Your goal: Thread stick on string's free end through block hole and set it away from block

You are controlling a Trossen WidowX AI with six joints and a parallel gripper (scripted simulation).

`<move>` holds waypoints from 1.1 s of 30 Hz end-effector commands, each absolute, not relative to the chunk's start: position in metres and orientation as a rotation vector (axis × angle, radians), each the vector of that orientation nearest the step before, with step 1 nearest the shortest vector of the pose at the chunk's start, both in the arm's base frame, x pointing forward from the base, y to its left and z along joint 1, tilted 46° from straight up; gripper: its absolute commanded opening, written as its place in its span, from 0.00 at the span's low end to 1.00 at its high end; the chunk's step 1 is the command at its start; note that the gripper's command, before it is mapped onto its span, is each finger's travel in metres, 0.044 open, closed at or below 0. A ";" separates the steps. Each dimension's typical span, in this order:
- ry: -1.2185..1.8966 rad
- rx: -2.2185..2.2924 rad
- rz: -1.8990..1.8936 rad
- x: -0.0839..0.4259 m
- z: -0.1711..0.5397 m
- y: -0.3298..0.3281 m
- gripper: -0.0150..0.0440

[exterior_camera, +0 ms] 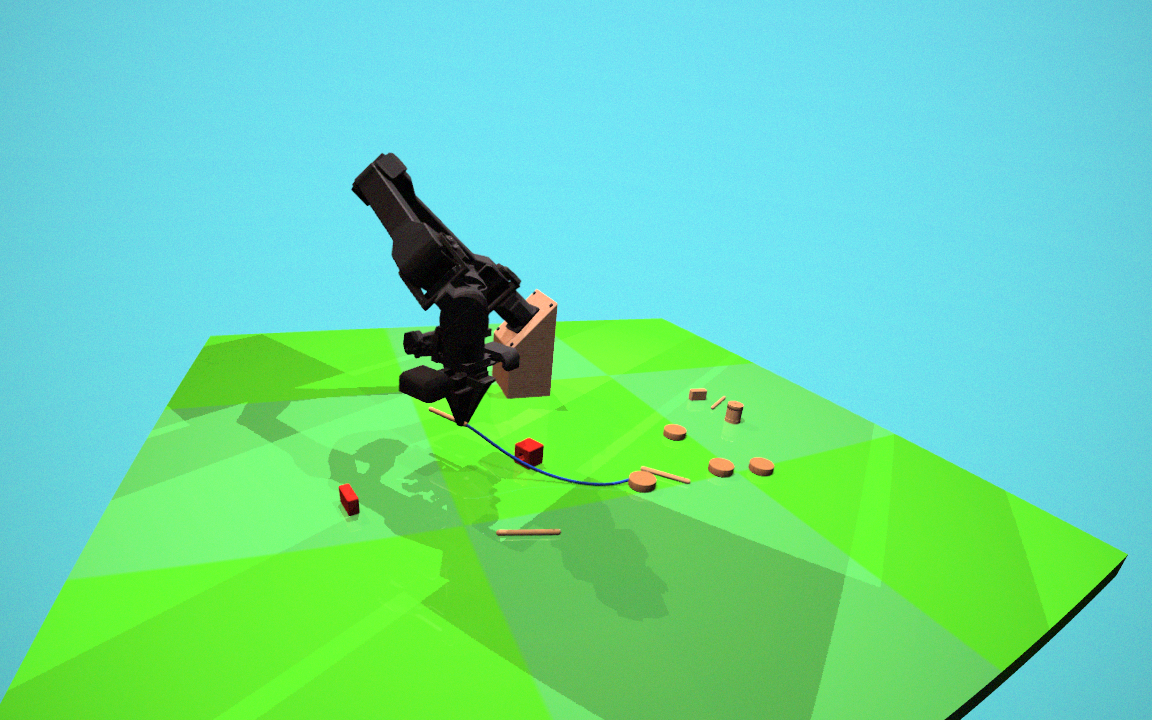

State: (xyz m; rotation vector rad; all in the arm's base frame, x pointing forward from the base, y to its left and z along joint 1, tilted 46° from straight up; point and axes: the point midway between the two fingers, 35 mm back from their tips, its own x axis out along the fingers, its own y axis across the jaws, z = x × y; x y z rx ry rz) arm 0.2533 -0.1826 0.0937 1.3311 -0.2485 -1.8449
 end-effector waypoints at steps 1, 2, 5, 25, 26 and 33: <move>-0.254 1.313 -1.866 0.256 0.094 -0.179 0.25; -0.255 1.307 -1.873 0.257 0.094 -0.178 0.25; -0.260 1.291 -1.893 0.258 0.093 -0.175 0.25; -0.336 1.169 -1.997 0.268 0.096 -0.155 0.25; -0.341 1.162 -2.000 0.269 0.096 -0.154 0.25; -0.376 1.111 -2.019 0.273 0.099 -0.147 0.25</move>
